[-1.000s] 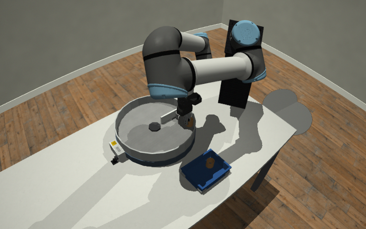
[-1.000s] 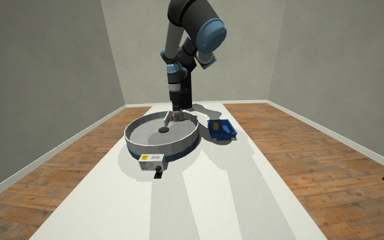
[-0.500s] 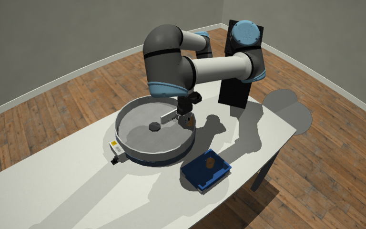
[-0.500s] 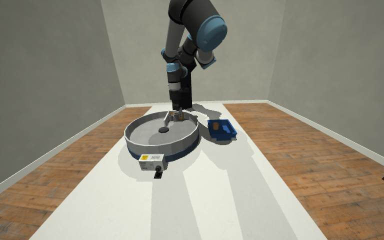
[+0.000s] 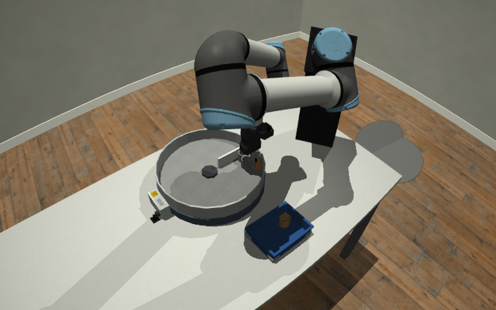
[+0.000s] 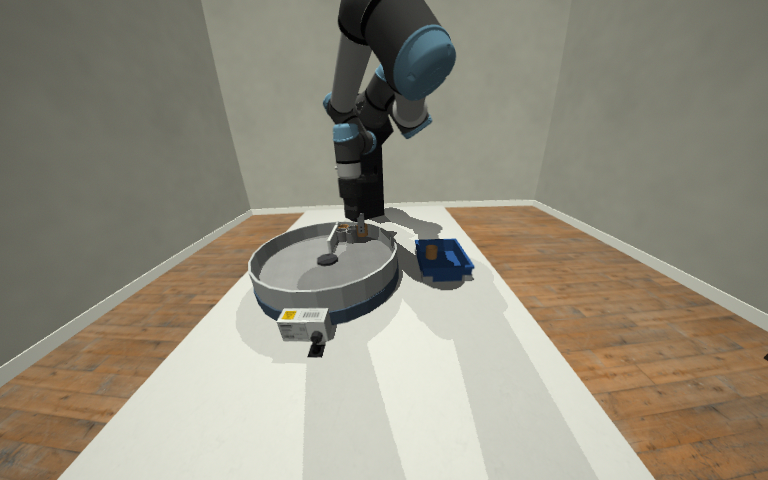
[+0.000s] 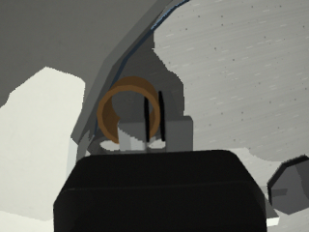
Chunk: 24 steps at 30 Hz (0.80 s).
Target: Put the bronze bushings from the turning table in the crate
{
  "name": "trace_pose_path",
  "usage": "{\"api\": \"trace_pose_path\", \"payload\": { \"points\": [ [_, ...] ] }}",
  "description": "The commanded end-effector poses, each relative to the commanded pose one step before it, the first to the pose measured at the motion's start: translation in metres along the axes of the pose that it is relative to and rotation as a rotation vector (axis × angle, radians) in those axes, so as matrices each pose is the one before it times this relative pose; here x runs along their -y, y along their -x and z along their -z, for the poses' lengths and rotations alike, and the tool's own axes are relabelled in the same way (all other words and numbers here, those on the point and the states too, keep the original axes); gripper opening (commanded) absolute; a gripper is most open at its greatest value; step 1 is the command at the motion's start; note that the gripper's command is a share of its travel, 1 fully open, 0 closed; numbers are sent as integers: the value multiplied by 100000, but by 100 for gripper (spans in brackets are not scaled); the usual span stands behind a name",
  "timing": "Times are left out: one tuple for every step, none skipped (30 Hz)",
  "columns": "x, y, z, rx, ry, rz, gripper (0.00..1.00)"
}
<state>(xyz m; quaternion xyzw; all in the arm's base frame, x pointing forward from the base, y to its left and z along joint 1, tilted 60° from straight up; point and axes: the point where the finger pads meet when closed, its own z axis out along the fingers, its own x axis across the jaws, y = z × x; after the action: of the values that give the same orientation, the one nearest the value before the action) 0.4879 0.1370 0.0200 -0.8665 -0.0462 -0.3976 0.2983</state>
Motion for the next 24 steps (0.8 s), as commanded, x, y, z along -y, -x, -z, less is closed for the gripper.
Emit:
{"api": "trace_pose_path", "payload": {
  "points": [
    [-19, -30, 261, -17, 24, 33, 0],
    [0, 0, 0, 0, 0, 0, 0],
    [0, 0, 0, 0, 0, 0, 0],
    [0, 0, 0, 0, 0, 0, 0],
    [0, 0, 0, 0, 0, 0, 0],
    [0, 0, 0, 0, 0, 0, 0],
    [0, 0, 0, 0, 0, 0, 0],
    [0, 0, 0, 0, 0, 0, 0],
    [0, 0, 0, 0, 0, 0, 0],
    [0, -3, 134, -18, 13, -2, 0],
    [0, 0, 150, 1, 0, -1, 0],
    [0, 0, 150, 1, 0, -1, 0],
    [0, 0, 150, 1, 0, -1, 0],
    [0, 0, 150, 1, 0, -1, 0],
    [0, 0, 0, 0, 0, 0, 0],
    [0, 0, 0, 0, 0, 0, 0],
    [0, 0, 0, 0, 0, 0, 0],
    [0, 0, 0, 0, 0, 0, 0],
    [0, 0, 0, 0, 0, 0, 0],
    [0, 0, 0, 0, 0, 0, 0],
    [0, 0, 0, 0, 0, 0, 0],
    [0, 0, 0, 0, 0, 0, 0],
    [0, 0, 0, 0, 0, 0, 0],
    [0, 0, 0, 0, 0, 0, 0]
  ]
}}
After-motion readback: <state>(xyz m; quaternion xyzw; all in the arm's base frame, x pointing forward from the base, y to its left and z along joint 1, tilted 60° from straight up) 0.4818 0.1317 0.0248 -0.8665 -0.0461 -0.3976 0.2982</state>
